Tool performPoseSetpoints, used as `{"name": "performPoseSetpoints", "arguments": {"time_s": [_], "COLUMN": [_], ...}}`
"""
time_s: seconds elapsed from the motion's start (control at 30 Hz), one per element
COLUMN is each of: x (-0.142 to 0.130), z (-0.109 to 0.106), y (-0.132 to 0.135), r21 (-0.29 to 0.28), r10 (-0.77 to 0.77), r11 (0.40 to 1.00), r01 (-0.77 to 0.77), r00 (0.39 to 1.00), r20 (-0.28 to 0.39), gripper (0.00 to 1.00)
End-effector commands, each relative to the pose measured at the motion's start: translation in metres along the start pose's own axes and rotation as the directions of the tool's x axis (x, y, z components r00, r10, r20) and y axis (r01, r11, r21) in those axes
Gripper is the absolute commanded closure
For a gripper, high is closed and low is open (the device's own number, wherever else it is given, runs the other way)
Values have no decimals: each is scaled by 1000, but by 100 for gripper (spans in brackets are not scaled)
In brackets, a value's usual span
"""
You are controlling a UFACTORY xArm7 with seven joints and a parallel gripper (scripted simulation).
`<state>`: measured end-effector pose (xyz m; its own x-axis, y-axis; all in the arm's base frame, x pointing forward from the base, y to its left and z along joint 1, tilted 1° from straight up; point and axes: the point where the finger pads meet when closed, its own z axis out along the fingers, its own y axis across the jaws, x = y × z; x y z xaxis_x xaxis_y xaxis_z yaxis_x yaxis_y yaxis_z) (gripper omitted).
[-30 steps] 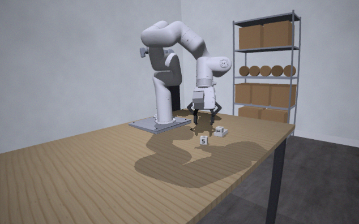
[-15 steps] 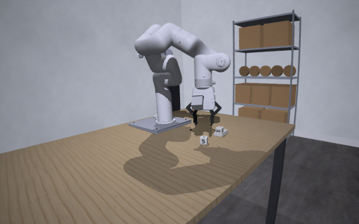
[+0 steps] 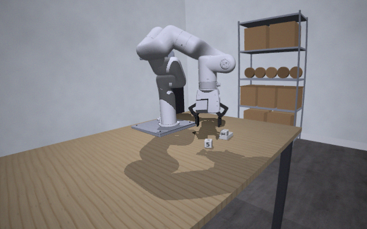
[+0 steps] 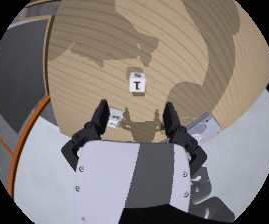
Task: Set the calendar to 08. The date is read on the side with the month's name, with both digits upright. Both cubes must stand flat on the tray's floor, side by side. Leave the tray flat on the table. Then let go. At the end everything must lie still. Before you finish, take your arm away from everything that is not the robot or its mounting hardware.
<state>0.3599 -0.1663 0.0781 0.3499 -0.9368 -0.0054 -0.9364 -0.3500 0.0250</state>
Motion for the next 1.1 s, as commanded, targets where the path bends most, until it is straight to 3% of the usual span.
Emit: {"name": "performPoseSetpoints", "arguments": {"time_s": [0.0, 0.43, 0.47, 1.07], "x": [1, -1, -1, -1], "z": [-1, -6, -6, -6], "y": [-1, 0, 0, 0], "r21": [2, 2, 2, 2], "r10": [0, 3, 3, 3], "r11": [1000, 1000, 1000, 1000], "r01": [0, -3, -3, -3], "r00": [1000, 1000, 1000, 1000], "r20": [-2, -2, -2, -2], "gripper": [0, 0, 51, 51]}}
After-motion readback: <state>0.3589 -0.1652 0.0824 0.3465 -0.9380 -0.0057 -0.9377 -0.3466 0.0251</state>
